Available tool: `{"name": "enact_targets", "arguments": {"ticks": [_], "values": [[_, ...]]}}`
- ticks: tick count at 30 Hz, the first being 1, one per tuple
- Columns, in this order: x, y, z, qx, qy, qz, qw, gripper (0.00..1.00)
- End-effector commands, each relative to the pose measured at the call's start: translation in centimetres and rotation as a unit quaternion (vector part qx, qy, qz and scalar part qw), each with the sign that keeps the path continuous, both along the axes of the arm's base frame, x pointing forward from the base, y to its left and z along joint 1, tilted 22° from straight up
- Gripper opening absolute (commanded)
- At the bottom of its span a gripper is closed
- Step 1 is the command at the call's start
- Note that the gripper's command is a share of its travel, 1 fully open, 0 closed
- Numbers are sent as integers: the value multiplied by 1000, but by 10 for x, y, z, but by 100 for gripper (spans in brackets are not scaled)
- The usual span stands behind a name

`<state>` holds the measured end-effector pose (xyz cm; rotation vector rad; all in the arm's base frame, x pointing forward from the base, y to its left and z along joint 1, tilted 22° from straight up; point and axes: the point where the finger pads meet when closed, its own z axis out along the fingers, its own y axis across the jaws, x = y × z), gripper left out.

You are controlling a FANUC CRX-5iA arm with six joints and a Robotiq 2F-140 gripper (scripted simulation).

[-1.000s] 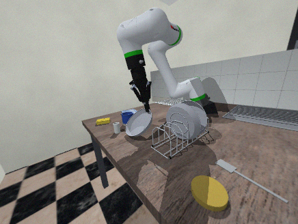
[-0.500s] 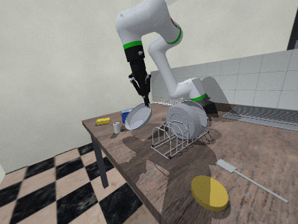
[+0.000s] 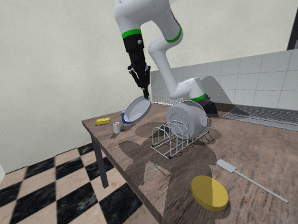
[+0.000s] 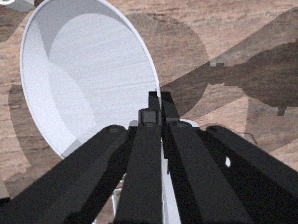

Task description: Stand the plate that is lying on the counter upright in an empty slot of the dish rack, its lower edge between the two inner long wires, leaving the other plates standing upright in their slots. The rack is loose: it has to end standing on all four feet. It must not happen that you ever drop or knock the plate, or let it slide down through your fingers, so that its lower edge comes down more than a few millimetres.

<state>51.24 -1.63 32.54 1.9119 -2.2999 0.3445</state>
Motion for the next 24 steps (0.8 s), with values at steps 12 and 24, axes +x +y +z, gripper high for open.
{"name": "enact_targets", "arguments": {"ticks": [12, 24], "values": [[-10, 12, 41, 0, 0, 0, 1000, 10], [-17, 20, 65, 0, 0, 0, 1000, 10]]}}
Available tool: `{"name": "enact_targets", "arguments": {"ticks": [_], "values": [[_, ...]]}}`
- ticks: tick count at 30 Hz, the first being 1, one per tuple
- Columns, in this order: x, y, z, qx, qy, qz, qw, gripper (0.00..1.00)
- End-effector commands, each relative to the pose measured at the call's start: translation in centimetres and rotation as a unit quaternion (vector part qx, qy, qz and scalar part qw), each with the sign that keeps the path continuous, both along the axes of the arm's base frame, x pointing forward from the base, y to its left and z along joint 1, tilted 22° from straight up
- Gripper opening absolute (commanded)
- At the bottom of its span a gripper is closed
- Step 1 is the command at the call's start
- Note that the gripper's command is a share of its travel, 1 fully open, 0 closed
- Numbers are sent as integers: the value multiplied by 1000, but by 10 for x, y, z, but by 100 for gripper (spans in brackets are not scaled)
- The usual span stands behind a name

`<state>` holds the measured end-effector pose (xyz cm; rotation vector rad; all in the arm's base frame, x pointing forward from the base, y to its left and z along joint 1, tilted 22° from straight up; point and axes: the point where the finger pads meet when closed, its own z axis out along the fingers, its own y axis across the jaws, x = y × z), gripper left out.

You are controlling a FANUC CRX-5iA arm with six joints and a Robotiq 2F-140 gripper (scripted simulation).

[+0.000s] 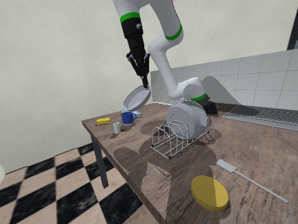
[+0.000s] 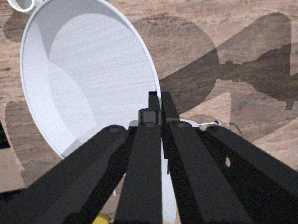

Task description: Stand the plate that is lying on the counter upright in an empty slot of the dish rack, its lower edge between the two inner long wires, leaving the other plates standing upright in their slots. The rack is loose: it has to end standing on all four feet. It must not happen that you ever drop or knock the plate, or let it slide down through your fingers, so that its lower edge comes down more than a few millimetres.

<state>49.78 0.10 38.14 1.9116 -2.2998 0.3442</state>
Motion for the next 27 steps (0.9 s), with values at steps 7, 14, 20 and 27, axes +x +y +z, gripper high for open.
{"name": "enact_targets", "arguments": {"ticks": [7, 14, 20, 27], "values": [[-6, 7, 24, 0, -1, 0, 1000, 10], [-8, 10, 33, 0, -1, 0, 1000, 10], [-11, 13, 42, 0, -1, 0, 1000, 10], [-12, 15, 48, 0, -1, 0, 1000, 10]]}}
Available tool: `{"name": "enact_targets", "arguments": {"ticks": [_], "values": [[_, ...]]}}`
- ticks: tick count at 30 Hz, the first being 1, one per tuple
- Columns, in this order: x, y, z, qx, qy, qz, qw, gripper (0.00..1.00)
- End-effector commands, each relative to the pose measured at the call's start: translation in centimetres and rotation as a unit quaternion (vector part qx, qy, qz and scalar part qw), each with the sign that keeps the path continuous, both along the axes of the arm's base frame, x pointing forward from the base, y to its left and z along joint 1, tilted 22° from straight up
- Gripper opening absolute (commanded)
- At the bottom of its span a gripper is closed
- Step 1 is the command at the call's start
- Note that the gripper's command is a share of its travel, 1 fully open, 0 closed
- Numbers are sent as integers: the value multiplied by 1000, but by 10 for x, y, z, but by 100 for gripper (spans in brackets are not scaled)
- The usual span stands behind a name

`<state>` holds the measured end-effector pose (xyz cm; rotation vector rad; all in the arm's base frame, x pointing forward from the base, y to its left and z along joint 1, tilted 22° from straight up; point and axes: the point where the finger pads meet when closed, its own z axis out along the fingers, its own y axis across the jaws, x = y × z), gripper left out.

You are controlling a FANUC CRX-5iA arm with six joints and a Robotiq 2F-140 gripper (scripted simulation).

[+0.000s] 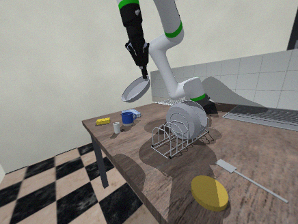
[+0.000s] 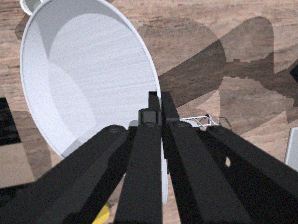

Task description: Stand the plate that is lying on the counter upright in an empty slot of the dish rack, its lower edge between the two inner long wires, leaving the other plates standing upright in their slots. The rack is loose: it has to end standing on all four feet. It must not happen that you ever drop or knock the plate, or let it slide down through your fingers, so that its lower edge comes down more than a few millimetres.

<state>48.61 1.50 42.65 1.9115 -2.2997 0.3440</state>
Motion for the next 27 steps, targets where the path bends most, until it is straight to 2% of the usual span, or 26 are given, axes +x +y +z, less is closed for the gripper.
{"name": "enact_targets", "arguments": {"ticks": [1, 27], "values": [[-1, 1, 4, 0, -1, 0, 1000, 10], [-4, 5, 17, 0, -1, 0, 1000, 10]]}}
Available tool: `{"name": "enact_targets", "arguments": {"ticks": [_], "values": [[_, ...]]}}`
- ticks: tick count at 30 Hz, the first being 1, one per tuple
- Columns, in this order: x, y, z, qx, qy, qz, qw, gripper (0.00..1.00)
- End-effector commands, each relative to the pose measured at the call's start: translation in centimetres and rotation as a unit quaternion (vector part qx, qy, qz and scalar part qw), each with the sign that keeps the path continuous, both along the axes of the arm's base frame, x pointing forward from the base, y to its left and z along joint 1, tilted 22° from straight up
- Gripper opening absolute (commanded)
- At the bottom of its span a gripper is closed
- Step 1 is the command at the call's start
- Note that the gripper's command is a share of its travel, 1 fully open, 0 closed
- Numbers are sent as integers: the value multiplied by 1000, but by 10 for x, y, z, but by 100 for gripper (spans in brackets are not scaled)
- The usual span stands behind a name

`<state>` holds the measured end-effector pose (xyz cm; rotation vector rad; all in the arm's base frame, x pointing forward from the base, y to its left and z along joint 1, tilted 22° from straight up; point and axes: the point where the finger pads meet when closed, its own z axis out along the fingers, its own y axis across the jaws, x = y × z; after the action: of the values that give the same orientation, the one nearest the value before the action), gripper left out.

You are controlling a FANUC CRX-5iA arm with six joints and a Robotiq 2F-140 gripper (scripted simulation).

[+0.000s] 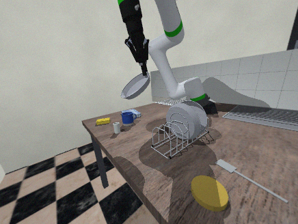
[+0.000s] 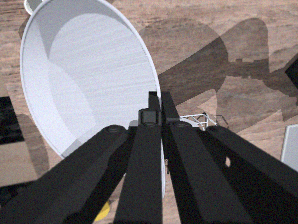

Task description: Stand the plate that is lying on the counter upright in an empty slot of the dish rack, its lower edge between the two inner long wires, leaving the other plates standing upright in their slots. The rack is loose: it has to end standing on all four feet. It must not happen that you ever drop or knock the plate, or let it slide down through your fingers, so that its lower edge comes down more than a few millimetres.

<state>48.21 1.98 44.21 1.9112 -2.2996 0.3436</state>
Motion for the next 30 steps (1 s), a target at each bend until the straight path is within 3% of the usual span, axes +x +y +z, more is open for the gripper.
{"name": "enact_targets", "arguments": {"ticks": [1, 30], "values": [[0, 0, 2, 0, -1, 0, 1000, 10], [-2, 2, 1, -7, 4, 6, 1000, 10]]}}
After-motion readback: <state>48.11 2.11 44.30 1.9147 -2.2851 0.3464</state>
